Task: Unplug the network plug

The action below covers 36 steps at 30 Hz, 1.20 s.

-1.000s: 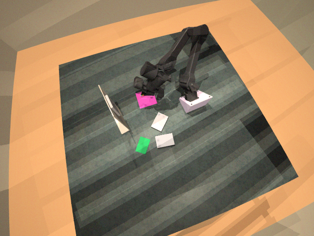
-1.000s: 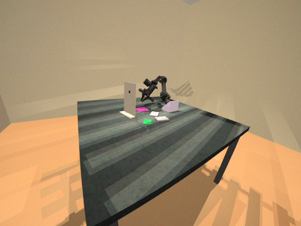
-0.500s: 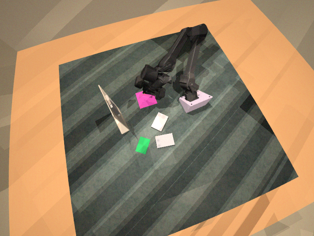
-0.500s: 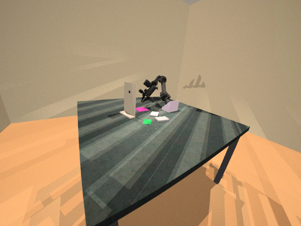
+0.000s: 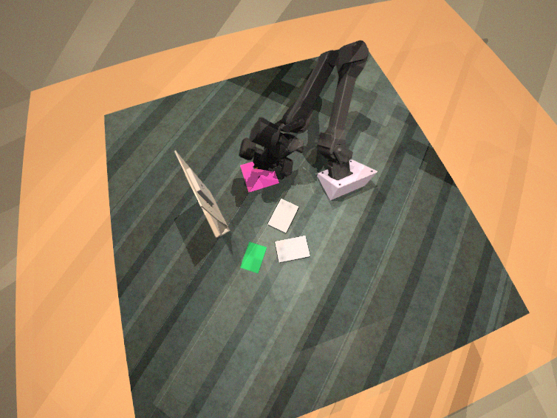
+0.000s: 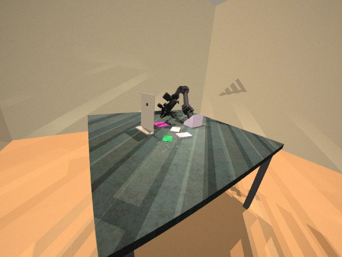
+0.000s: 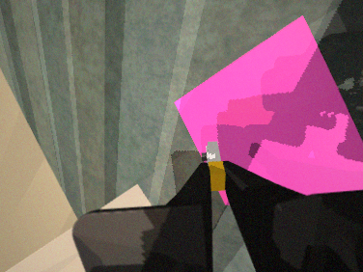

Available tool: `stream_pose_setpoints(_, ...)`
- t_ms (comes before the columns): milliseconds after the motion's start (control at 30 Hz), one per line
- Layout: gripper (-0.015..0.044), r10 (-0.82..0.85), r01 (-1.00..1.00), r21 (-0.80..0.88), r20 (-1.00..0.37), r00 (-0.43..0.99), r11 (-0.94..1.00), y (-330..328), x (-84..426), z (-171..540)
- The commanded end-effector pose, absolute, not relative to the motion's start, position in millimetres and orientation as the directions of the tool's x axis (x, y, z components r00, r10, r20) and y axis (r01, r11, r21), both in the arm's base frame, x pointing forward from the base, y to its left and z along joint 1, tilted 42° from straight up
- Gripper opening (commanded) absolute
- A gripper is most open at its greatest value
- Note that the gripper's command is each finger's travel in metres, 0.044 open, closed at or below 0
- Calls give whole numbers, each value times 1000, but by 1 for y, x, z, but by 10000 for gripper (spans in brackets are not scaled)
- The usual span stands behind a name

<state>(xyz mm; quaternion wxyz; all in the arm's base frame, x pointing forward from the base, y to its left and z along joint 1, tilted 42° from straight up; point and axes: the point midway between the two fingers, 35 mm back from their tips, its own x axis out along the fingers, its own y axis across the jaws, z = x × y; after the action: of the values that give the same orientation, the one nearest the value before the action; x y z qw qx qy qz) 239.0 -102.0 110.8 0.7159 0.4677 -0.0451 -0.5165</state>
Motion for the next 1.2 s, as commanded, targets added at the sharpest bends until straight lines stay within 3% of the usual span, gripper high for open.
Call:
stream_pose_setpoints(0, 0, -781, 702, 711, -422, 460, 29, -105, 238, 105)
stream_pose_setpoints(1167, 0, -784, 699, 714, -410, 465, 41, -130, 234, 82)
